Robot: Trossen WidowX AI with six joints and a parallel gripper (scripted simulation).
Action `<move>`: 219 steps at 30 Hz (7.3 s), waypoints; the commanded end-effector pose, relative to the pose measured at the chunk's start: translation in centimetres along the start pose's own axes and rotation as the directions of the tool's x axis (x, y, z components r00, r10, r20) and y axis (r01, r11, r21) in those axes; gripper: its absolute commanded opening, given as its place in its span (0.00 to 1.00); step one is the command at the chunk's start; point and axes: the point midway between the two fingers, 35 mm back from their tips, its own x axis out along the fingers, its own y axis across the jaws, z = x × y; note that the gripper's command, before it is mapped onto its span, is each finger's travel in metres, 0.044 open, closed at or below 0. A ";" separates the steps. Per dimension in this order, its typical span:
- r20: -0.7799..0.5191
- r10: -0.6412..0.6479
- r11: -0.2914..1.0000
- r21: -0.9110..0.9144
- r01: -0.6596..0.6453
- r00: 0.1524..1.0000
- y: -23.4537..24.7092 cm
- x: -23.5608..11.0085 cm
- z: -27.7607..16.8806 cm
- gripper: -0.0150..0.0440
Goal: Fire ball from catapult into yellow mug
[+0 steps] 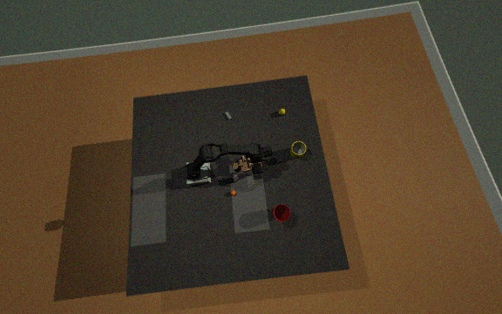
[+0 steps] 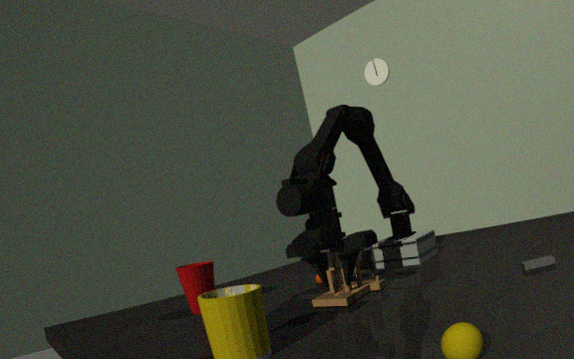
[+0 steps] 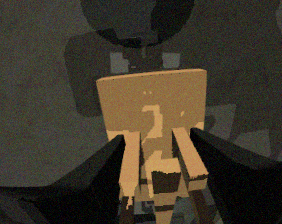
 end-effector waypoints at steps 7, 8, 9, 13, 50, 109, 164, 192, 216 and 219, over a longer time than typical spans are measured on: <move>0.001 0.000 1.000 -0.001 0.000 1.000 0.0 -0.1 0.0 0.43; 0.001 0.000 1.000 -0.001 0.000 1.000 0.0 -0.1 0.0 0.48; 0.001 0.000 1.000 -0.001 0.000 1.000 0.0 -0.1 0.0 0.52; 0.001 0.000 1.000 -0.001 0.000 1.000 0.0 -0.1 0.0 0.70; -0.007 -0.009 0.998 0.065 0.010 1.000 -12.0 -6.8 -9.3 0.76; -0.010 -0.012 0.994 0.107 0.013 1.000 -16.5 2.7 -18.4 0.37; -0.278 0.034 0.999 0.028 -0.027 0.960 -3.2 -6.7 -12.7 0.25; -0.343 0.003 1.000 0.004 -0.001 0.939 0.0 -3.1 -12.4 0.25; -0.280 0.003 1.000 0.006 -0.002 0.960 0.1 -13.3 -12.3 0.97; -0.273 0.003 1.000 0.006 -0.001 0.962 0.1 -14.5 -12.5 1.00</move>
